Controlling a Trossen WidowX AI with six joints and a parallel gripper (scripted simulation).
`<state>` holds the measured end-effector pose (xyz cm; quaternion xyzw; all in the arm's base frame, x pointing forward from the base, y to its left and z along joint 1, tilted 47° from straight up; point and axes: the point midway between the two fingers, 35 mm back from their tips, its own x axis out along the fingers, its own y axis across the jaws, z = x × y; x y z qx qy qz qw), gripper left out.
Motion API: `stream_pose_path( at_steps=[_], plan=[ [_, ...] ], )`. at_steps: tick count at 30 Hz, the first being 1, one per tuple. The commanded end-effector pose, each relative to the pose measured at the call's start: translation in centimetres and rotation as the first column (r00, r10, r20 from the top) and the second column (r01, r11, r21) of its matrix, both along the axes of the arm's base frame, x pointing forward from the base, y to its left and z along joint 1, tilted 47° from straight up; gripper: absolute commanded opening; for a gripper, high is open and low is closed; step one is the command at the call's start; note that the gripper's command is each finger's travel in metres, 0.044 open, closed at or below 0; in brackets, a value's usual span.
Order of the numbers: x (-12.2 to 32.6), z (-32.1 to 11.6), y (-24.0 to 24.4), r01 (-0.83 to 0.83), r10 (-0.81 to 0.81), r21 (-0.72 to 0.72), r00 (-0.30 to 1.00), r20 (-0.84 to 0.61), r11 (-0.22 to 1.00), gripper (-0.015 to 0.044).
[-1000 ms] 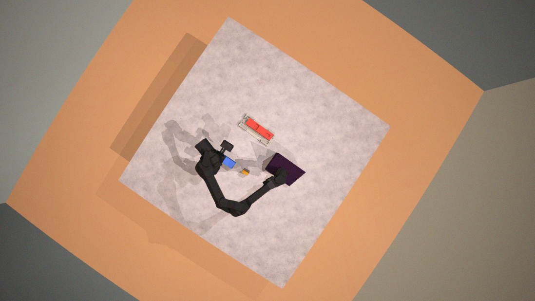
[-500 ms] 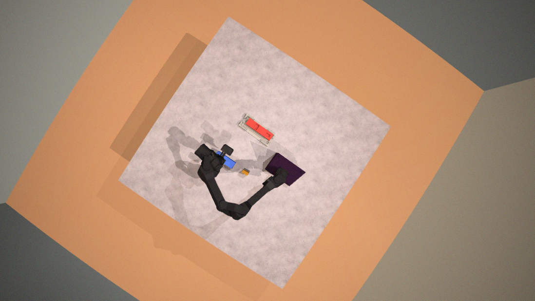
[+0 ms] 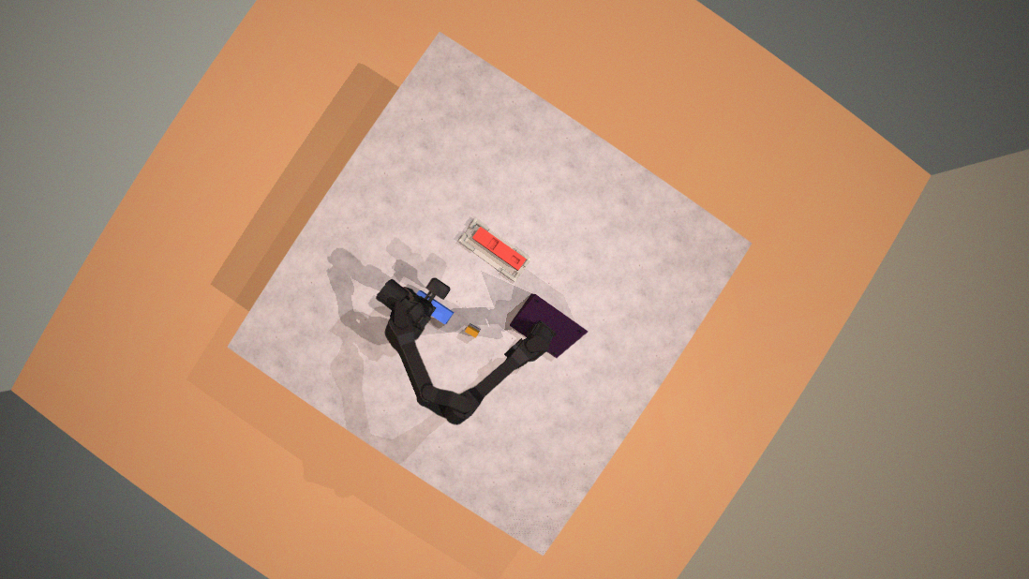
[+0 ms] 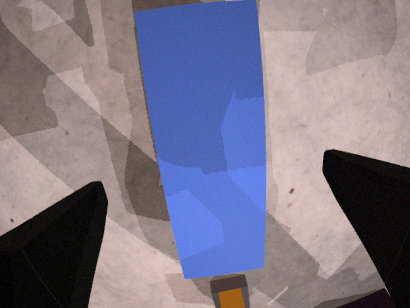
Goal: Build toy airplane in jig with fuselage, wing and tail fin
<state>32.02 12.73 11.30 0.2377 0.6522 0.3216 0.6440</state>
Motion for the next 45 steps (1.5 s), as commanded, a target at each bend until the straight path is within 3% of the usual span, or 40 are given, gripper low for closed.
stream_pose_path(
  at_steps=[1, 20, 30, 37, 42, 45],
  plan=[
    [-0.1, -0.6, 0.5, 0.003, -0.003, 0.000, 1.000, -0.006, 1.000, 0.0440],
    [-0.3, -2.5, 2.6, 0.001, -0.001, 0.006, 1.000, -0.004, 1.000, 0.0440],
    [-0.3, -2.5, 2.6, 0.001, -0.001, 0.006, 1.000, -0.004, 1.000, 0.0177],
    [-0.3, -2.5, 2.6, 0.001, -0.001, 0.006, 1.000, -0.004, 1.000, 0.0131],
    [0.1, -2.1, 2.1, 0.018, -0.019, 0.007, 1.000, 0.011, 1.000, 0.0000],
    [0.7, -1.7, 1.5, 0.039, -0.039, 0.007, 0.999, 0.029, 0.999, 0.0000]
  ],
)
